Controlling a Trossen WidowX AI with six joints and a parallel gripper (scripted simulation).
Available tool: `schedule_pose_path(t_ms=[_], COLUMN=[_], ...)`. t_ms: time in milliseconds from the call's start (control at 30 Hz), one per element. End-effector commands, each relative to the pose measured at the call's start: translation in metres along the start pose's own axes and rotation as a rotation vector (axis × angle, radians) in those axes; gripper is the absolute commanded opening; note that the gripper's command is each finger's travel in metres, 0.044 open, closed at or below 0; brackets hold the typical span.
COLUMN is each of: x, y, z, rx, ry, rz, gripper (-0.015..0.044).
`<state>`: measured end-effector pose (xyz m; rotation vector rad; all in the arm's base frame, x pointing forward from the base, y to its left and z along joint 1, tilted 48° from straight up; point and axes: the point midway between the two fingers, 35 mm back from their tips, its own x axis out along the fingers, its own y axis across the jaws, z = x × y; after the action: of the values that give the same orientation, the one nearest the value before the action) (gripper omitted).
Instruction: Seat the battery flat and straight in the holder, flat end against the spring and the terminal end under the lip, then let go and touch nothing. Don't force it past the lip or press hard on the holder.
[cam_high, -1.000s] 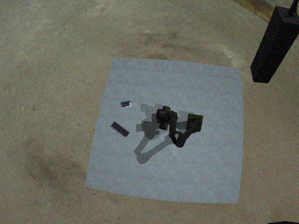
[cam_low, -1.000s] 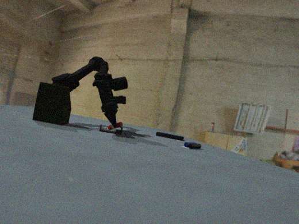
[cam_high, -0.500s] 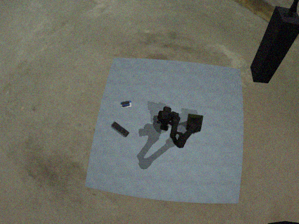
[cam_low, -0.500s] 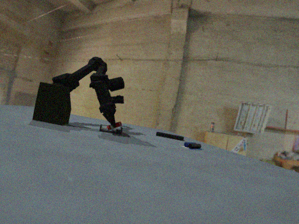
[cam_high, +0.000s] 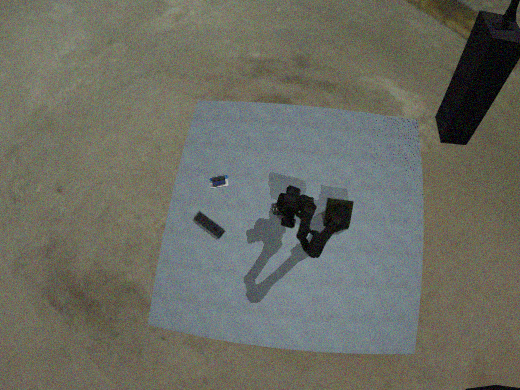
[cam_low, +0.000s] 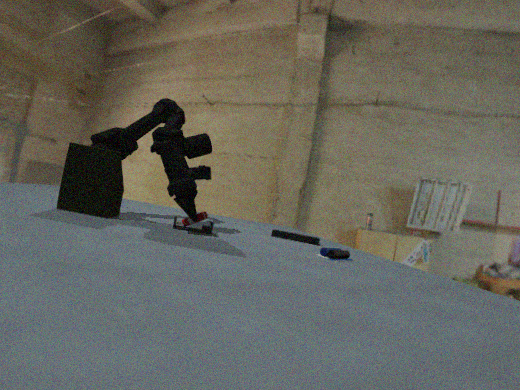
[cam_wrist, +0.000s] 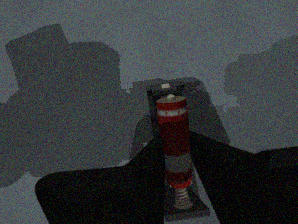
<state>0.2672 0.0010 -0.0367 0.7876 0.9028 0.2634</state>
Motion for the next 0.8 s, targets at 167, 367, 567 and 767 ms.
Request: schedule_pose_path(t_ms=[167,367,567,767], x=[-0.0039,-0.0038,-0.0013,0.0015], y=[-0.0004,-0.0009,-0.0032,-0.0054], z=[-0.0098,-0.0106,-0.0091,-0.0072], rx=[0.002,0.003,0.002,-0.004], ry=[0.007,0.014,0.041,0.067], rz=[-0.003,-0.006,-0.013,-0.019], gripper=[0.0059,0.0059,0.0059,0.0059])
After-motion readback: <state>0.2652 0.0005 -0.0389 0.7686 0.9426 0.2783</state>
